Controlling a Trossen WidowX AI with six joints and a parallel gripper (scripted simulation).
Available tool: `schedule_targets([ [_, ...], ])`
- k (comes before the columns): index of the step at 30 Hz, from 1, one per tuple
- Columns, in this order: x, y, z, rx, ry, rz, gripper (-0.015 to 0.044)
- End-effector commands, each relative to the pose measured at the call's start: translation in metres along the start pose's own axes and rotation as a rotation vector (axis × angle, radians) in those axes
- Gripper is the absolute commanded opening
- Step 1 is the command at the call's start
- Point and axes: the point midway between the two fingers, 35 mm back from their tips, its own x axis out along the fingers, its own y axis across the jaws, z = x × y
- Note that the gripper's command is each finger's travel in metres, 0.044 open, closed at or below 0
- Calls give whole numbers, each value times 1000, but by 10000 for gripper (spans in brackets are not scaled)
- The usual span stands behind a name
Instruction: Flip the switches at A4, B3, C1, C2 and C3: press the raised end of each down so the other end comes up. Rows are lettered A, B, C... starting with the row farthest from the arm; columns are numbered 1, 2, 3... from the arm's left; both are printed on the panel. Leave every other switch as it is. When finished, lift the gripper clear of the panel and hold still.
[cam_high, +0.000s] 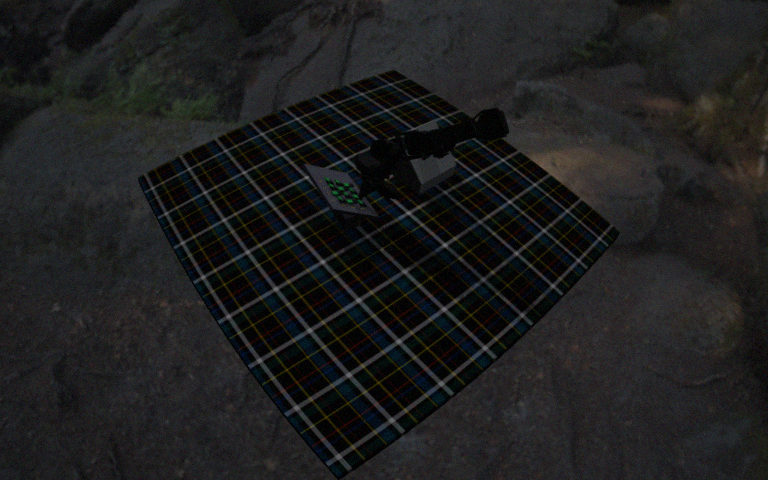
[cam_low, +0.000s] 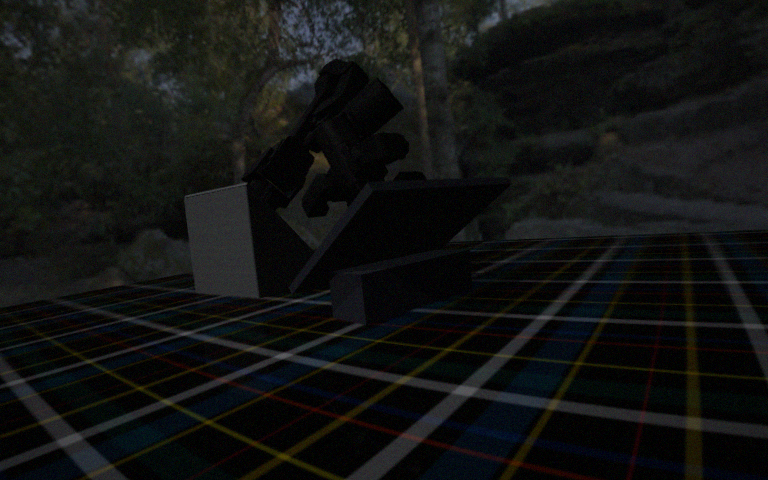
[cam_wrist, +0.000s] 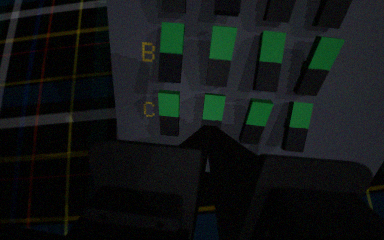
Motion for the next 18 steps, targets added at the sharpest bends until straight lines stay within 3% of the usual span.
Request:
schedule_targets([
  [1, 1, -1, 0, 5, -1, -4, 0],
  [7, -1, 0, 1, 0, 1, -1, 0],
  [13, -56, -2, 4, 3, 25, -10, 0],
  [18, -64, -1, 3, 4, 27, -8, 0],
])
